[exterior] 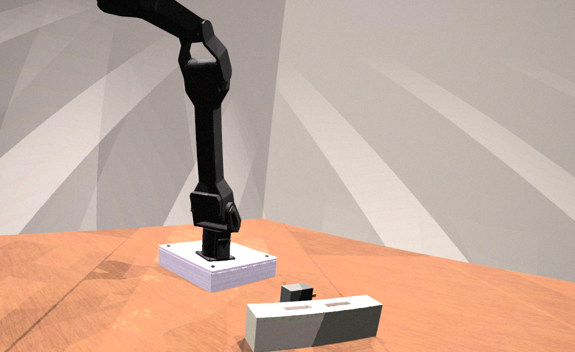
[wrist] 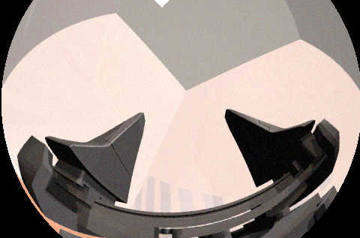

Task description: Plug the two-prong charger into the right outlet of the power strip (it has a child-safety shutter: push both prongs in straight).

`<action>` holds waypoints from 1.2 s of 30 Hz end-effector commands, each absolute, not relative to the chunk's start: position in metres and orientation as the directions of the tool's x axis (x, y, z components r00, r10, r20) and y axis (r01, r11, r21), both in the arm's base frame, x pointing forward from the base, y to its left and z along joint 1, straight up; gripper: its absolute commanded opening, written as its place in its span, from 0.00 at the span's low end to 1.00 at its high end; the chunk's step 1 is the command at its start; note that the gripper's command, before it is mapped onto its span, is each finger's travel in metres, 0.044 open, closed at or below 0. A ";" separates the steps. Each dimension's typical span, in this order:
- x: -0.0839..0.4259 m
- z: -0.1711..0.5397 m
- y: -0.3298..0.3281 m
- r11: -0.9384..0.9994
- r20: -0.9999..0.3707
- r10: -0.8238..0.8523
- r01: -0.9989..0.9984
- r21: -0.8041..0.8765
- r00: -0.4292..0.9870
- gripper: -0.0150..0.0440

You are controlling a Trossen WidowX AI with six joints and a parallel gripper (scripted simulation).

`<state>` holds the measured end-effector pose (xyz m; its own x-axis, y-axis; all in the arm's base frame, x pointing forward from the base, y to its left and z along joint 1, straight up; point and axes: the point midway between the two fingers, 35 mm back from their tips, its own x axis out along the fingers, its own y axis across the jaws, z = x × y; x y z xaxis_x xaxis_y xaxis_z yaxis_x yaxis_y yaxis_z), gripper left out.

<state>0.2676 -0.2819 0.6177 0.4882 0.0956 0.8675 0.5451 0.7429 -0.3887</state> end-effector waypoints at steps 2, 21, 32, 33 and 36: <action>0.271 0.616 -0.283 0.748 0.865 0.084 0.543 -0.382 0.494 1.00; 0.379 0.549 -0.277 0.839 0.669 -0.173 0.464 -0.284 0.723 1.00; 0.432 0.488 -0.245 0.873 0.452 -0.224 0.384 -0.300 0.863 1.00; 0.436 0.482 -0.241 0.876 0.430 -0.225 0.375 -0.303 0.874 1.00; 0.447 0.463 -0.229 0.884 0.360 -0.224 0.344 -0.316 0.906 1.00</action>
<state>0.4361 -0.2435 0.4851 0.8698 -0.2199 0.4416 0.3743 0.8773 -0.3004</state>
